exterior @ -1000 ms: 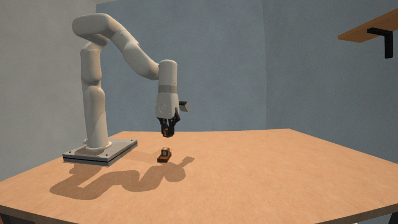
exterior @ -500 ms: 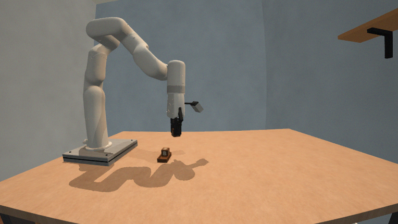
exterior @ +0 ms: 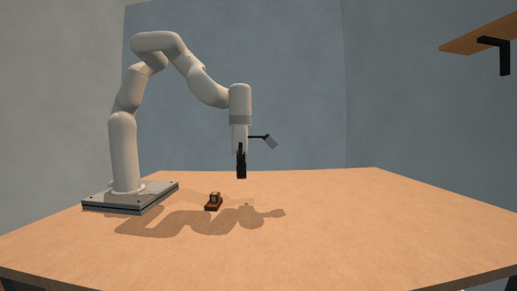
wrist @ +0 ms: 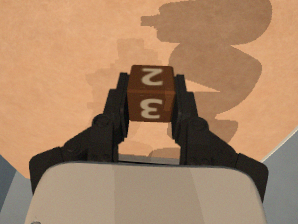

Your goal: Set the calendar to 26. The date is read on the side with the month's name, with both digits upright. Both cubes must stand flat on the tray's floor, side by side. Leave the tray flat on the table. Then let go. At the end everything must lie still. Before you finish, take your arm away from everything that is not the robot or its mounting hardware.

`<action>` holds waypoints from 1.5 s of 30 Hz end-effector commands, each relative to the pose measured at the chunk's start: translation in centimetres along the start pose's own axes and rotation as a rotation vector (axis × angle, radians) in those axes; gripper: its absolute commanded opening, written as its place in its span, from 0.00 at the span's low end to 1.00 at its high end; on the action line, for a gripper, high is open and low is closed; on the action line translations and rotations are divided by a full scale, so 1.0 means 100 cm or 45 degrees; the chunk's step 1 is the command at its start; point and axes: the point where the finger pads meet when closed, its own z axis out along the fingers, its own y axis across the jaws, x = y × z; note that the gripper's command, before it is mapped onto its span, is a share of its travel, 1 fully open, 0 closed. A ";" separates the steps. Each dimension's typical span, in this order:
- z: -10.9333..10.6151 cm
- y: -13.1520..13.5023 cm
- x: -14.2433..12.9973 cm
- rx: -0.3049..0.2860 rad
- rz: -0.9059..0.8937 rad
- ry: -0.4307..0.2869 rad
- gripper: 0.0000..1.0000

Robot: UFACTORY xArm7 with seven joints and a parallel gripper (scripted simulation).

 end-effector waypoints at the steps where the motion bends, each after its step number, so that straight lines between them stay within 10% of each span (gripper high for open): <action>1: 0.001 -0.002 0.009 -0.001 0.094 0.003 0.29; 21: 0.008 -0.002 0.009 -0.001 0.096 0.003 0.29; 45: 0.093 -0.002 0.009 -0.001 0.096 0.003 0.29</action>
